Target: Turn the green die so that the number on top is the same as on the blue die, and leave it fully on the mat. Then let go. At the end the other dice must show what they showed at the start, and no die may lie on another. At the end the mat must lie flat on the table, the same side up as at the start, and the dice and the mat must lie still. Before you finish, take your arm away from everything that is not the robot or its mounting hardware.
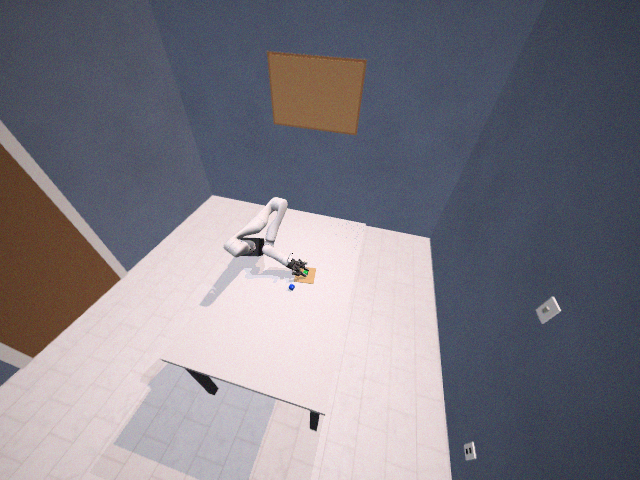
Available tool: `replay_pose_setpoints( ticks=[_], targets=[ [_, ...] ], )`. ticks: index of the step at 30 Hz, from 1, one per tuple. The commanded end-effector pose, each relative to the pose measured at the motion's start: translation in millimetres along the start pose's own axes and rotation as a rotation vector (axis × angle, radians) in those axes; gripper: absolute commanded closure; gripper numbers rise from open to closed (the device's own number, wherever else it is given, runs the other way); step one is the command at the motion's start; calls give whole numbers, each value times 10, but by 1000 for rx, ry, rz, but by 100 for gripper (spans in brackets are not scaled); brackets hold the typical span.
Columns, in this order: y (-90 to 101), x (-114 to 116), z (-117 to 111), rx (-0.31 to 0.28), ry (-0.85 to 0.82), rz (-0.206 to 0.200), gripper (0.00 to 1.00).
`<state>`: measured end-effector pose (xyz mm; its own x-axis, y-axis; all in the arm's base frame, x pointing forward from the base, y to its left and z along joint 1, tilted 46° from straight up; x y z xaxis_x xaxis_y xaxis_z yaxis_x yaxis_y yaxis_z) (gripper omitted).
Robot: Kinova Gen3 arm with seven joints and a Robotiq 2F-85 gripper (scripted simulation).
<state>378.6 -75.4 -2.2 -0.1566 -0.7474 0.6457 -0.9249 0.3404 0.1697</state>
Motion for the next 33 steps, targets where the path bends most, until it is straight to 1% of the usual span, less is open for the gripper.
replay_pose_setpoints(
  ticks=[1,5,11,13,19,22,33],
  targets=[
    [-3,4,-15,9,-10,1,54],
    [70,4,-15,9,-10,1,54],
    [288,4,-13,9,-10,1,54],
    [288,4,-13,9,-10,1,54],
    [458,4,-11,9,-10,1,54],
    [486,4,-11,9,-10,1,54],
    [487,2,-17,4,-10,2,54]
  ],
)
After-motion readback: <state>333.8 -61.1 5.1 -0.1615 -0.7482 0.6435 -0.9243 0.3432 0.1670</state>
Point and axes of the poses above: the point where the finger pads meet when closed, its own y axis back along the fingers, its own x axis across the jaws, z = x × y, the point moved 5 cm from there along y, back along the fingers, and after that the axes turned 4 degrees about -y, right-handed, at the moved point
